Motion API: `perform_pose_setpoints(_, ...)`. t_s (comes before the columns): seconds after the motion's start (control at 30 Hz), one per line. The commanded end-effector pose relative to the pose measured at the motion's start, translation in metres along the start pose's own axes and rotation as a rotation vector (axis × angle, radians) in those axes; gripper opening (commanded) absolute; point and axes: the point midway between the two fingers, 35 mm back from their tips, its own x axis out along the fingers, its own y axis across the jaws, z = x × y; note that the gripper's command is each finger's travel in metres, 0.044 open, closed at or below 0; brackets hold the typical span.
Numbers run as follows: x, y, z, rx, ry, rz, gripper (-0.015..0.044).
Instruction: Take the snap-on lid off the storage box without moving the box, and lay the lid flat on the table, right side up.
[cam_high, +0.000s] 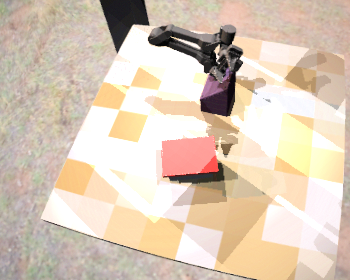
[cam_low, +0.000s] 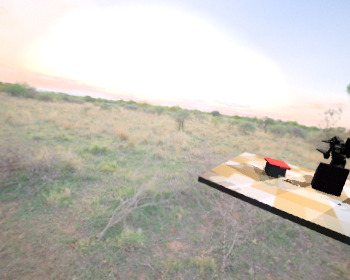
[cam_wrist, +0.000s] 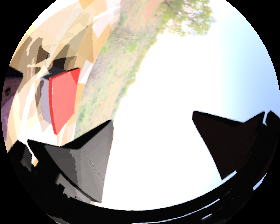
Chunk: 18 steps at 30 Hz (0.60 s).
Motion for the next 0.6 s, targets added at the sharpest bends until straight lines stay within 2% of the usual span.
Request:
perform_pose_setpoints(0.0, 0.001, 0.000, 0.000, 0.015, -0.003, 0.006, 0.0374)
perform_pose_setpoints(0.17, 0.028, 0.016, -0.002, 0.429, -0.039, 0.156, 0.0242)
perform_pose_setpoints(0.3, 0.051, 0.034, -0.007, 0.827, -0.020, 0.300, 0.0235)
perform_pose_setpoints(0.4, 0.058, 0.041, -0.009, 0.973, -0.001, 0.350, 0.0235)
perform_pose_setpoints(0.57, 0.081, 0.069, -0.020, 1.479, 0.116, 0.507, 0.0235)
